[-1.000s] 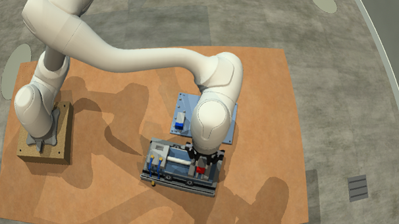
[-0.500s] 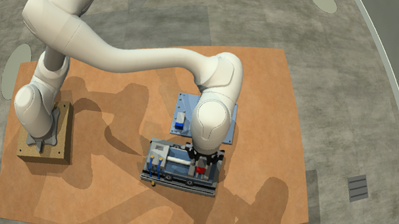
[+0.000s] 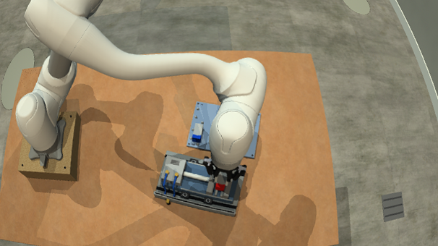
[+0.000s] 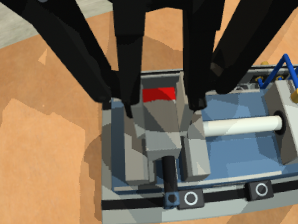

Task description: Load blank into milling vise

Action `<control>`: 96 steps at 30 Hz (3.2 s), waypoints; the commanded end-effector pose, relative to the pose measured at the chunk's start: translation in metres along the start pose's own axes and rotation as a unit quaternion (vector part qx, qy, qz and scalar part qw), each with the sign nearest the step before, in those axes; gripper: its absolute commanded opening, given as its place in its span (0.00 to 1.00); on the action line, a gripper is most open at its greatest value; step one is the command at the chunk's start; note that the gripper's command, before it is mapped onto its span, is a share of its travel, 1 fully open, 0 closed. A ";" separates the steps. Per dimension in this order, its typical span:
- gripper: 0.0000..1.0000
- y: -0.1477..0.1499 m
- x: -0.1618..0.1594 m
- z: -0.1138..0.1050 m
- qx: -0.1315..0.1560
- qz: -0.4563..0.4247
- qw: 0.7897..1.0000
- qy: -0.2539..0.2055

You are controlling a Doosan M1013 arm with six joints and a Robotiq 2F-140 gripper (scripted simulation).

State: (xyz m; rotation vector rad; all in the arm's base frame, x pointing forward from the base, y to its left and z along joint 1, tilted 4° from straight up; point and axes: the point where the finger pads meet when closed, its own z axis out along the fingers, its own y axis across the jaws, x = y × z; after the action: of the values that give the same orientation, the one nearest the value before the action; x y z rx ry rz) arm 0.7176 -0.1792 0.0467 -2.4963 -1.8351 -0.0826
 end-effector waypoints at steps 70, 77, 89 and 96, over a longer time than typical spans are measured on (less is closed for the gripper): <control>1.00 0.000 0.000 0.000 0.000 0.000 1.000 0.000; 1.00 0.000 0.000 0.000 0.000 0.000 1.000 0.000; 1.00 0.000 0.000 -0.002 0.000 0.000 1.000 0.000; 1.00 0.000 0.000 -0.003 0.000 0.000 1.000 0.000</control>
State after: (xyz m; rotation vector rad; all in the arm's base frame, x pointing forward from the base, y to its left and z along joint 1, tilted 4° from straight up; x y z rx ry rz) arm 0.7176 -0.1793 0.0493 -2.4963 -1.8351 -0.0826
